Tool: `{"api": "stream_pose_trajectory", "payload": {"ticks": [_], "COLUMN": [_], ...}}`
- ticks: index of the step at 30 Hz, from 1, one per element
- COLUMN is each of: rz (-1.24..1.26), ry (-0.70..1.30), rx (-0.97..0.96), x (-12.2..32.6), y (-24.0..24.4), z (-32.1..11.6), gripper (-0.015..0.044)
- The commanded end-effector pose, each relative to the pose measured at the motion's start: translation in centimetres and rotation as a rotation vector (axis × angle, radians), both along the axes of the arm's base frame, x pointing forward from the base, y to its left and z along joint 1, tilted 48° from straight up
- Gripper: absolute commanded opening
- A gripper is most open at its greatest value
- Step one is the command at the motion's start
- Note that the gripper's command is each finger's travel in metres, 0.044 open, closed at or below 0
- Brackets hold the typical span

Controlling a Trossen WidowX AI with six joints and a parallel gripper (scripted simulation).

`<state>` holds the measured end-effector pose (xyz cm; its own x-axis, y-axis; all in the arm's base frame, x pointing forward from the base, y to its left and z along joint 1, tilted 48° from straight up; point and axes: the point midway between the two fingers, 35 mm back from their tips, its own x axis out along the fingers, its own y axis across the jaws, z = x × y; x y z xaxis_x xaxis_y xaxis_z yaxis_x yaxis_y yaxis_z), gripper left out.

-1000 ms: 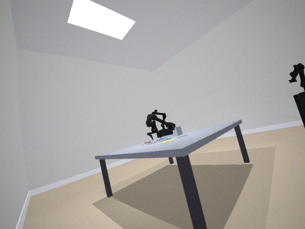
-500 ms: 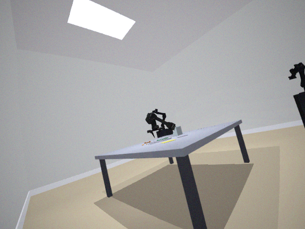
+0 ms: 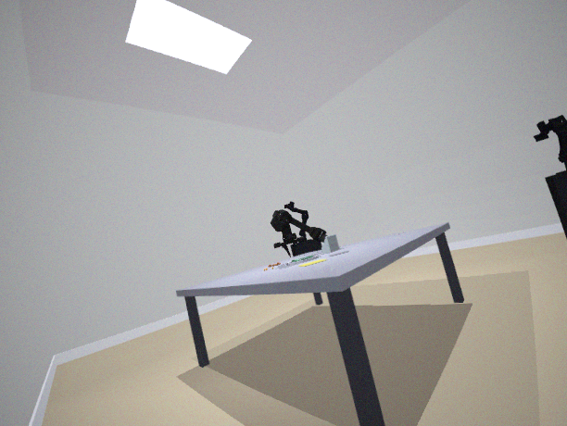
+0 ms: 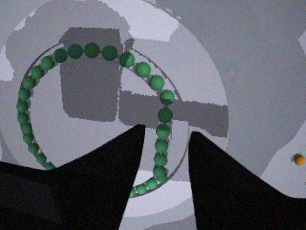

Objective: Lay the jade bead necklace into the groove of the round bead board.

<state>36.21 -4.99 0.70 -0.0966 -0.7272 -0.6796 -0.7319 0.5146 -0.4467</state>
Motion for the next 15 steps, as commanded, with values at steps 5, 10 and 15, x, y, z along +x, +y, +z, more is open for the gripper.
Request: {"api": "stream_pose_trajectory", "payload": {"ticks": [5, 10, 15], "rz": [0.006, 0.007, 0.008], "ry": [0.005, 0.008, 0.011], "rx": [-0.002, -0.003, -0.004], "x": [-0.1, -0.2, -0.3], "y": [-0.7, -1.3, -1.9], "z": [-0.8, -1.3, -1.9], "gripper": [0.0120, 0.0120, 0.0120]}}
